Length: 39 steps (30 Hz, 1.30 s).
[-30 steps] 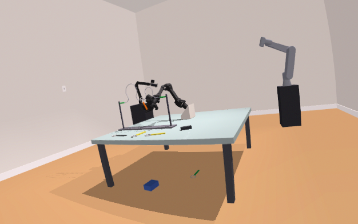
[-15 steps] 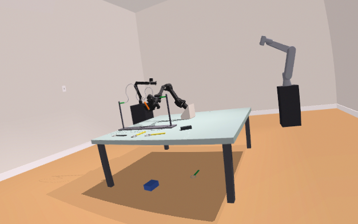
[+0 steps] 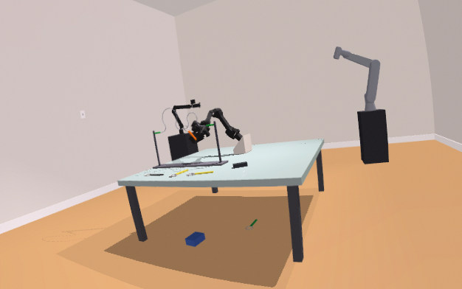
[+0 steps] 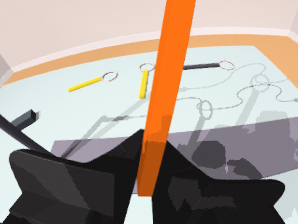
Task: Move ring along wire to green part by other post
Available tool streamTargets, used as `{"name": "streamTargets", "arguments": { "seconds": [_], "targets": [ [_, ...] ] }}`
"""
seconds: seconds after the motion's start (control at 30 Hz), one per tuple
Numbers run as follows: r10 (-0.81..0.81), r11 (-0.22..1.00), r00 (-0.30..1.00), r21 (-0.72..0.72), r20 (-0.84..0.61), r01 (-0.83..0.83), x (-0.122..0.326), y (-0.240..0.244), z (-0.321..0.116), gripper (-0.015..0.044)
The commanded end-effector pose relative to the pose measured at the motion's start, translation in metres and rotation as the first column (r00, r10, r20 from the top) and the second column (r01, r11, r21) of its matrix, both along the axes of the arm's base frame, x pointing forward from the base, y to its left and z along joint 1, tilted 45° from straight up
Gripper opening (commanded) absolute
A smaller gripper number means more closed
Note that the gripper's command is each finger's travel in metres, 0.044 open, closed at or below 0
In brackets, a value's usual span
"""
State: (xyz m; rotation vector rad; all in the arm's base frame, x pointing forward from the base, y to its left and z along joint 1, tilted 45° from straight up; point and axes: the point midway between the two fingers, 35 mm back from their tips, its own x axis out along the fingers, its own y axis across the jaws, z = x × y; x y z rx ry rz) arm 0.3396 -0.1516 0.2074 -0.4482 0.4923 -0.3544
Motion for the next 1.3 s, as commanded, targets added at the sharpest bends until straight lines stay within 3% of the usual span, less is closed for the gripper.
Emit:
{"name": "streamTargets", "arguments": {
  "seconds": [0.0,0.6,1.27],
  "targets": [
    [-0.003,0.997,1.000,0.079,0.009,0.002,0.001,0.011,-0.006,-0.0150],
    [-0.014,0.871,0.998,0.492,0.061,-0.017,0.009,0.076,-0.016,-0.0150],
    [-0.053,0.536,0.993,0.842,0.106,-0.061,0.018,0.146,0.007,-0.0150]
  ]
}}
